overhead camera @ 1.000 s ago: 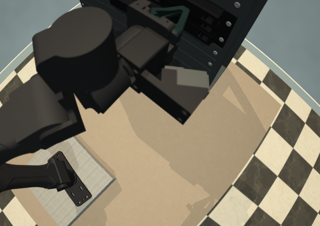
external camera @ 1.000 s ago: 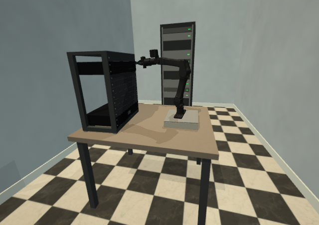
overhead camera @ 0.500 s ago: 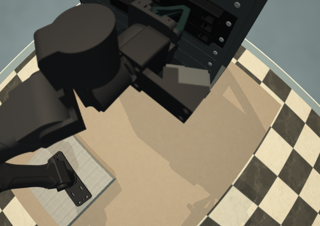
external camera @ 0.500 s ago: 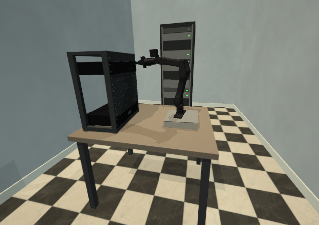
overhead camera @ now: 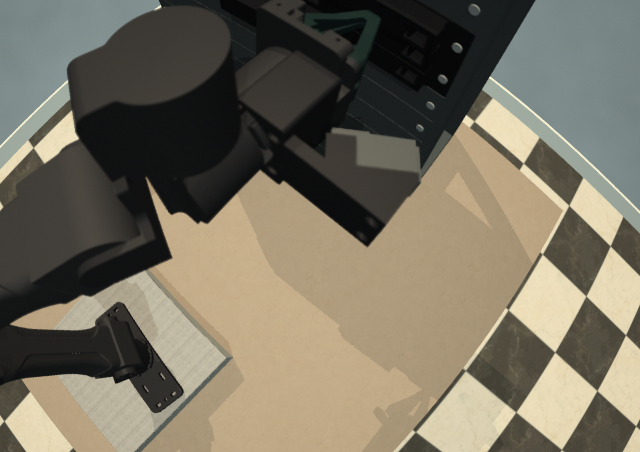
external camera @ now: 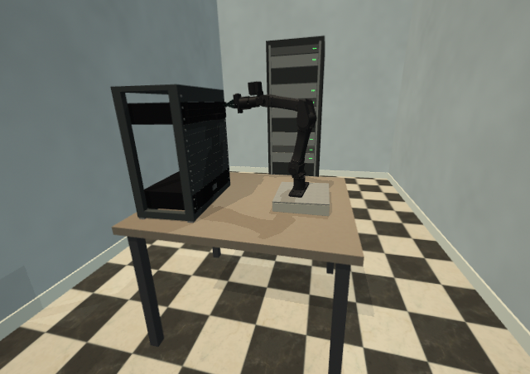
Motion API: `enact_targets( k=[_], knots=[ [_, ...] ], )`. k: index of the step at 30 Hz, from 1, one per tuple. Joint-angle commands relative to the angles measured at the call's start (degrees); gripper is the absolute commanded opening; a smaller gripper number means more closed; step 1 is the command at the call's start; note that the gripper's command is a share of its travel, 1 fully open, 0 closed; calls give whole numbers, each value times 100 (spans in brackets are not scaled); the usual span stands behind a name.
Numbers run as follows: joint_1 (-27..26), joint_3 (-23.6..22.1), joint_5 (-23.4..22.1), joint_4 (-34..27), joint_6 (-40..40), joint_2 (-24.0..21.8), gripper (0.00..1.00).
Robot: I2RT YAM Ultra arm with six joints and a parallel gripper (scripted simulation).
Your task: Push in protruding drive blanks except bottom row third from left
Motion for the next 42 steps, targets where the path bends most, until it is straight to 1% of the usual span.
enact_targets(
  k=[1,8,15,39,42],
  knots=[
    [83,295,86,361,-82,52,0],
    [85,305,88,356,-82,57,0],
    [111,439,114,291,-81,124,0],
    [114,458,118,280,-82,135,0],
    [128,526,131,250,-81,170,0]
  ],
)
